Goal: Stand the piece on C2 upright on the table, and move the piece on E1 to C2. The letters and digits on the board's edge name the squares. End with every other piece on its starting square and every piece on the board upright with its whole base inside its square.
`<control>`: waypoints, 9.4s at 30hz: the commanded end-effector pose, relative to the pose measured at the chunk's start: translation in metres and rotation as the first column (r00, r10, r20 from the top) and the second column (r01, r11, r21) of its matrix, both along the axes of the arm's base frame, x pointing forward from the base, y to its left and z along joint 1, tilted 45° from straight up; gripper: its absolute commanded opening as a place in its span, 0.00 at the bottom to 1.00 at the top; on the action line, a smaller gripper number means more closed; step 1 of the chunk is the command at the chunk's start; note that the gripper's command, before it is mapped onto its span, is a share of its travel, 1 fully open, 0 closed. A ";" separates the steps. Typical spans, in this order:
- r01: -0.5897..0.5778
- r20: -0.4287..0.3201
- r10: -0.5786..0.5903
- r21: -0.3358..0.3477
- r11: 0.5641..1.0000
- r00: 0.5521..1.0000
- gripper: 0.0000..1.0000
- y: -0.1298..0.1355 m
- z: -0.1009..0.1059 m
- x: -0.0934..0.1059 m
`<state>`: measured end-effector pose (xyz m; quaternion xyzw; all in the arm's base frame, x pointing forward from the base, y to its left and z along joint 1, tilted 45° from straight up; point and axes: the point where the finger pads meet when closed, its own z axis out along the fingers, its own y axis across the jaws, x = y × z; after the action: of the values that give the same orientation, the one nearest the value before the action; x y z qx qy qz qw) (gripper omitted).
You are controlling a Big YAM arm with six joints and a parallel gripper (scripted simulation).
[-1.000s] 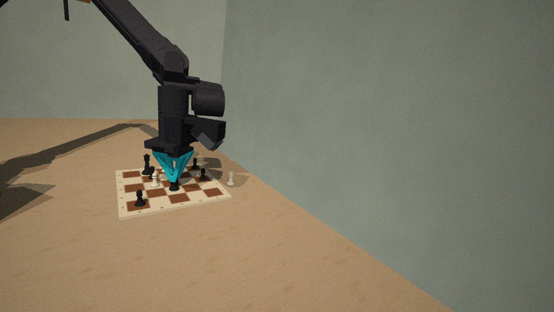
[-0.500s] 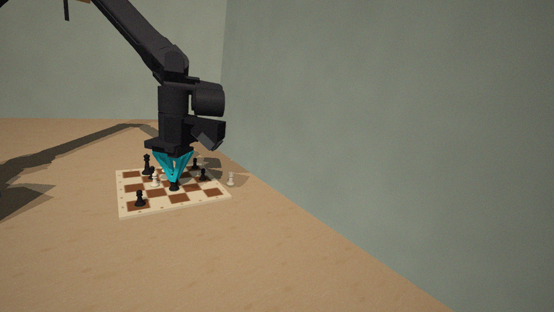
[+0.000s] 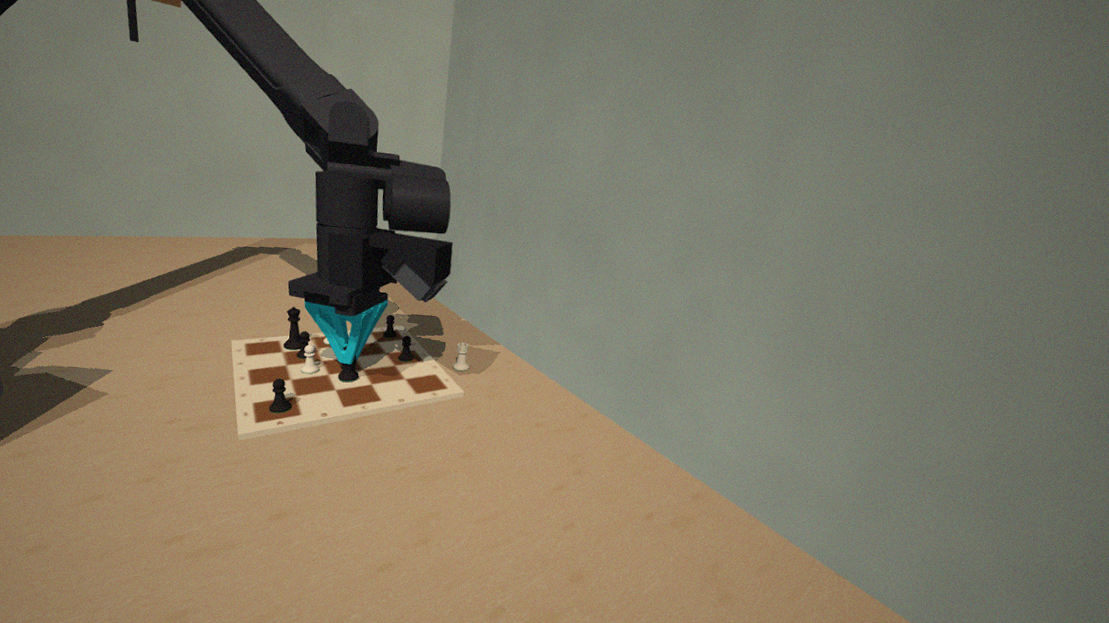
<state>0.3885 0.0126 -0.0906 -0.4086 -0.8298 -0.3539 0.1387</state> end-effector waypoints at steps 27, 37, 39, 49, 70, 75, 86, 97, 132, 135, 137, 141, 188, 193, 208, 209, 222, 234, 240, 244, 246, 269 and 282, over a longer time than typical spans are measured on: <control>-0.028 0.019 0.028 -0.005 1.000 0.999 0.00 0.003 -0.003 0.010; -0.027 0.012 0.027 -0.004 1.000 1.000 0.00 0.003 -0.004 0.008; -0.027 0.012 0.027 -0.004 1.000 1.000 0.00 0.003 -0.004 0.008; -0.027 0.012 0.027 -0.004 1.000 1.000 0.00 0.003 -0.004 0.008; -0.027 0.012 0.027 -0.004 1.000 1.000 0.00 0.003 -0.004 0.008; -0.027 0.012 0.027 -0.004 1.000 1.000 0.00 0.003 -0.004 0.008; -0.027 0.012 0.027 -0.004 1.000 1.000 0.00 0.003 -0.004 0.008; -0.025 0.014 0.025 -0.005 1.000 1.000 0.00 0.002 -0.004 0.011; -0.019 0.009 0.019 -0.004 1.000 1.000 0.00 0.000 -0.005 0.009; -0.019 0.009 0.019 -0.004 1.000 1.000 0.00 0.000 -0.005 0.009; -0.019 0.009 0.019 -0.004 1.000 1.000 0.00 0.000 -0.005 0.009; -0.019 0.009 0.019 -0.004 1.000 1.000 0.00 0.000 -0.005 0.009; -0.019 0.012 0.019 -0.005 1.000 1.000 0.00 0.002 -0.006 0.009; -0.019 0.012 0.019 -0.005 1.000 1.000 0.00 0.002 -0.006 0.009; -0.019 0.012 0.019 -0.005 1.000 1.000 0.00 0.002 -0.006 0.009; -0.019 0.012 0.019 -0.005 1.000 1.000 0.00 0.002 -0.006 0.009; -0.019 0.012 0.019 -0.005 1.000 1.000 0.07 0.002 -0.006 0.009; -0.019 0.012 0.019 -0.005 1.000 1.000 0.36 0.002 -0.006 0.009; -0.019 0.012 0.019 -0.005 1.000 1.000 0.36 0.002 -0.006 0.009; -0.019 0.012 0.019 -0.005 1.000 1.000 0.36 0.002 -0.006 0.009; -0.020 0.011 0.020 -0.005 1.000 1.000 0.36 0.002 -0.006 0.009; 0.011 0.047 -0.010 -0.024 1.000 0.999 0.36 -0.076 0.068 0.013; -0.022 0.019 0.023 -0.009 1.000 1.000 1.00 -0.065 0.061 0.008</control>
<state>0.3833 -0.0502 -0.0314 -0.4092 -0.8294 -0.3526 0.1427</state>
